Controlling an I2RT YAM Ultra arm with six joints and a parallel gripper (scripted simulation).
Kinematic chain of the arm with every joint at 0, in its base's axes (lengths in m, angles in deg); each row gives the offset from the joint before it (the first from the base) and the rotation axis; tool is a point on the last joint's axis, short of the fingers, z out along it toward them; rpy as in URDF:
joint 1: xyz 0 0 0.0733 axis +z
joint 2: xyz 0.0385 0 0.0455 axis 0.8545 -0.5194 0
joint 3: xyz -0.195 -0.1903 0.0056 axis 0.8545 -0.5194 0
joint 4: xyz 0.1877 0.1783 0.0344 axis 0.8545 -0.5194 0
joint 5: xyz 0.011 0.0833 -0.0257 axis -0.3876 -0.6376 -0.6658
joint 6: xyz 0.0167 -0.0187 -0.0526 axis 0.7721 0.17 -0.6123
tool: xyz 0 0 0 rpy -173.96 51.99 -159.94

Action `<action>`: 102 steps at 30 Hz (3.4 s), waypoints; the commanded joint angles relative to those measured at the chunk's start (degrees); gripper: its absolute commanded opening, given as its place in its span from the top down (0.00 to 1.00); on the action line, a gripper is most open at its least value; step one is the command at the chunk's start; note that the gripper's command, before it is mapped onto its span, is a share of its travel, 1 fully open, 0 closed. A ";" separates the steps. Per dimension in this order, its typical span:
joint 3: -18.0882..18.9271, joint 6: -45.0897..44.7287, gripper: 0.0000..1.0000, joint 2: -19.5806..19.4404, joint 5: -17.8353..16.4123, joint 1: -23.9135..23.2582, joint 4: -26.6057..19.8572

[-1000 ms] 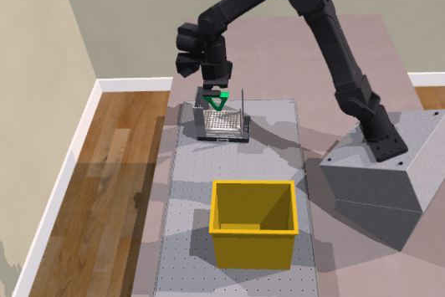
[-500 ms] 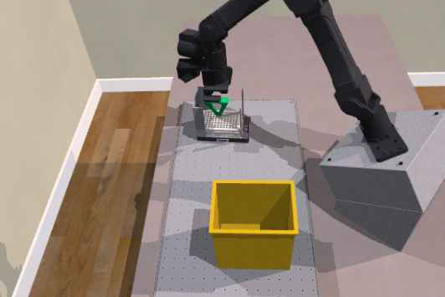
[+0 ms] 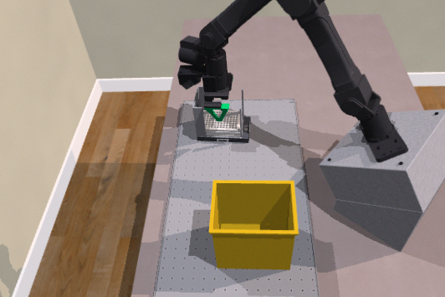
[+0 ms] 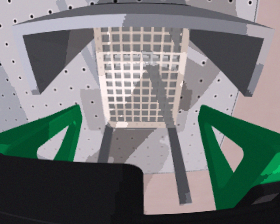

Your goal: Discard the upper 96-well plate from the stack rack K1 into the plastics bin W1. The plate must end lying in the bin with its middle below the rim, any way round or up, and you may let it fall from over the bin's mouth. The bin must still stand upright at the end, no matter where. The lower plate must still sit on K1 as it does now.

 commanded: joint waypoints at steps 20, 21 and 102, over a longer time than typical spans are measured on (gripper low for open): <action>-1.30 -0.79 0.00 -3.44 -0.83 -0.84 6.75; -1.35 -0.83 0.00 -3.67 -0.86 -0.88 7.04; -1.50 -0.93 1.00 -4.23 -0.92 -1.00 7.77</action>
